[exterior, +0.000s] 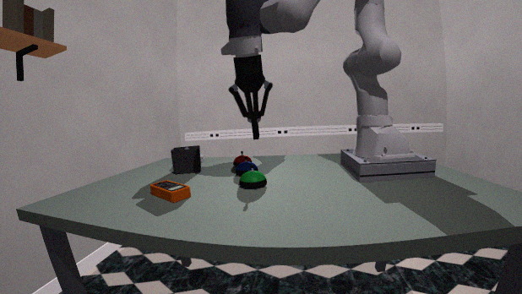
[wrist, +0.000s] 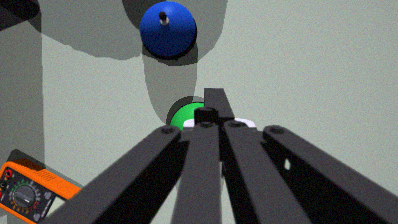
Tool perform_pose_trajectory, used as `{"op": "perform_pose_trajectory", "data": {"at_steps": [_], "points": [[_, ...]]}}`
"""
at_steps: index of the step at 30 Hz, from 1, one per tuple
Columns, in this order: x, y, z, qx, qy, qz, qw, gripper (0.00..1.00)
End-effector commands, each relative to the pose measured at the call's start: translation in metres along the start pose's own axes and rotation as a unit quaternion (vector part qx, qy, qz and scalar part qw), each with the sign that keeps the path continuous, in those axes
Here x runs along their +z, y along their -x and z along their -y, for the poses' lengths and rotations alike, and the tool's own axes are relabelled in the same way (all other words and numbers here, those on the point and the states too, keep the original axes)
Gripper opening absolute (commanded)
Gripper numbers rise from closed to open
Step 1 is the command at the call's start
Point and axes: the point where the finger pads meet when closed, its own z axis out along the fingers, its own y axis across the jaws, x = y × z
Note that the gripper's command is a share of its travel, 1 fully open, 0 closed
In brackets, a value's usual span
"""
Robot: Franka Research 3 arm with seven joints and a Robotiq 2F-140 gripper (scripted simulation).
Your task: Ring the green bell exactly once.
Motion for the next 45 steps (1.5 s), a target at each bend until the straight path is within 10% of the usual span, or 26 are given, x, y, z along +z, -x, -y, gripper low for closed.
{"op": "perform_pose_trajectory", "data": {"at_steps": [1,28,45], "points": [[-0.001,0.015,0.011,-0.094,-0.015,0.065,0.993,0.10],[-0.004,0.029,0.015,-0.143,-0.031,0.177,0.973,0.10],[0.047,0.038,0.010,-0.143,-0.031,0.177,0.973,0.10]]}}
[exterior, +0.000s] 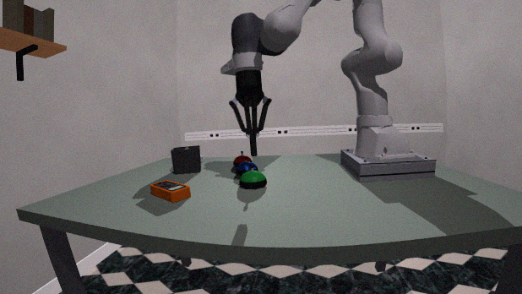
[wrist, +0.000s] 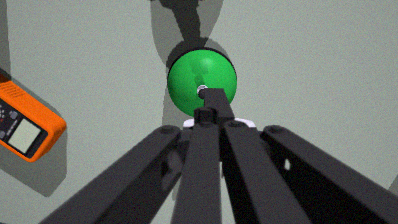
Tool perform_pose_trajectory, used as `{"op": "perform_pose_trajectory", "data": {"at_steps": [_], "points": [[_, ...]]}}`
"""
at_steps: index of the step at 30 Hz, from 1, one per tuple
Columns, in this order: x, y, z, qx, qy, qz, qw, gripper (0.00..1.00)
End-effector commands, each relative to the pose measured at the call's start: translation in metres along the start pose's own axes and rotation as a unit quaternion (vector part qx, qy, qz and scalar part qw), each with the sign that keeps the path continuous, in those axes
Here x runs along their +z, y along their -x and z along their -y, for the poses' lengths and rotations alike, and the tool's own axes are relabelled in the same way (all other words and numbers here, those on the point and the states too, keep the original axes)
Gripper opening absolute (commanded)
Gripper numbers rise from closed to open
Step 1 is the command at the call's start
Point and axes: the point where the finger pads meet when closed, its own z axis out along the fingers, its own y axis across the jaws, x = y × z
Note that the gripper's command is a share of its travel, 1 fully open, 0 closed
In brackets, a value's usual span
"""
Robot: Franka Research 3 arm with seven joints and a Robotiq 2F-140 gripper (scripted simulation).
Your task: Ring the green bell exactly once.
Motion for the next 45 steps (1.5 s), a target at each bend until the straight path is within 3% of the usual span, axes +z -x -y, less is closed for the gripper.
{"op": "perform_pose_trajectory", "data": {"at_steps": [1,6,32,36,45], "points": [[0.013,0.000,0.004,-0.014,-0.009,0.003,1.000,0.10],[0.024,0.000,0.006,-0.014,-0.009,0.003,1.000,0.10],[0.034,0.000,0.000,-0.014,-0.009,0.003,1.000,0.10],[0.025,0.000,0.000,-0.014,-0.009,0.003,1.000,0.10],[-0.019,-0.001,-0.001,-0.014,-0.009,0.003,1.000,0.10]]}}
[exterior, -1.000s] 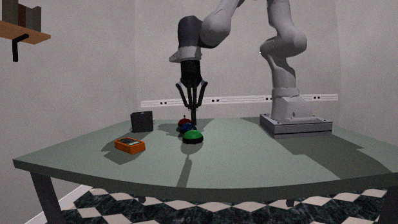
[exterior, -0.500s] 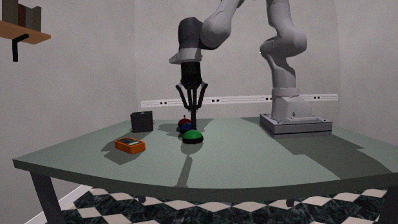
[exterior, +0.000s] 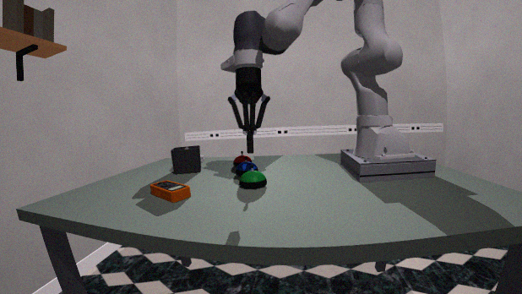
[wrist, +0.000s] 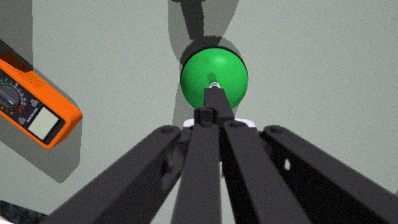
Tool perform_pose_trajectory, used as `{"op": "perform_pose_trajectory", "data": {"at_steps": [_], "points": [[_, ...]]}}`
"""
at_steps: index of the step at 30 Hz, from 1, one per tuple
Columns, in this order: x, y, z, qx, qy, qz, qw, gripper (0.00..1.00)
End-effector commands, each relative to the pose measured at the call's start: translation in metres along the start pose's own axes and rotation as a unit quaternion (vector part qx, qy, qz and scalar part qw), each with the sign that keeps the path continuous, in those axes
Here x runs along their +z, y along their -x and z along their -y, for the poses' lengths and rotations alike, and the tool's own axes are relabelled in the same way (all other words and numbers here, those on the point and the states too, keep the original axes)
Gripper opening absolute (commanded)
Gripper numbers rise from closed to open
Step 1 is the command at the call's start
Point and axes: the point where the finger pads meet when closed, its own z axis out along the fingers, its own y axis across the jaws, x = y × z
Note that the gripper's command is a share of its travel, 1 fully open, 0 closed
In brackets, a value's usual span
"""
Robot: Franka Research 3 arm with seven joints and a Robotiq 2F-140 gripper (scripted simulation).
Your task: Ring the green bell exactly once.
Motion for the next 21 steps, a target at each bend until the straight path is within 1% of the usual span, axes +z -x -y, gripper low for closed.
{"op": "perform_pose_trajectory", "data": {"at_steps": [1,2,6,9,21], "points": [[-0.011,0.000,-0.009,0.003,0.014,-0.001,1.000,0.10],[-0.011,0.000,-0.009,0.003,0.014,-0.001,1.000,0.10],[-0.027,0.000,-0.008,0.003,0.014,-0.001,1.000,0.10],[-0.034,0.000,-0.008,0.003,0.014,-0.001,1.000,0.10],[-0.034,0.000,-0.008,0.003,0.014,-0.001,1.000,0.10]]}}
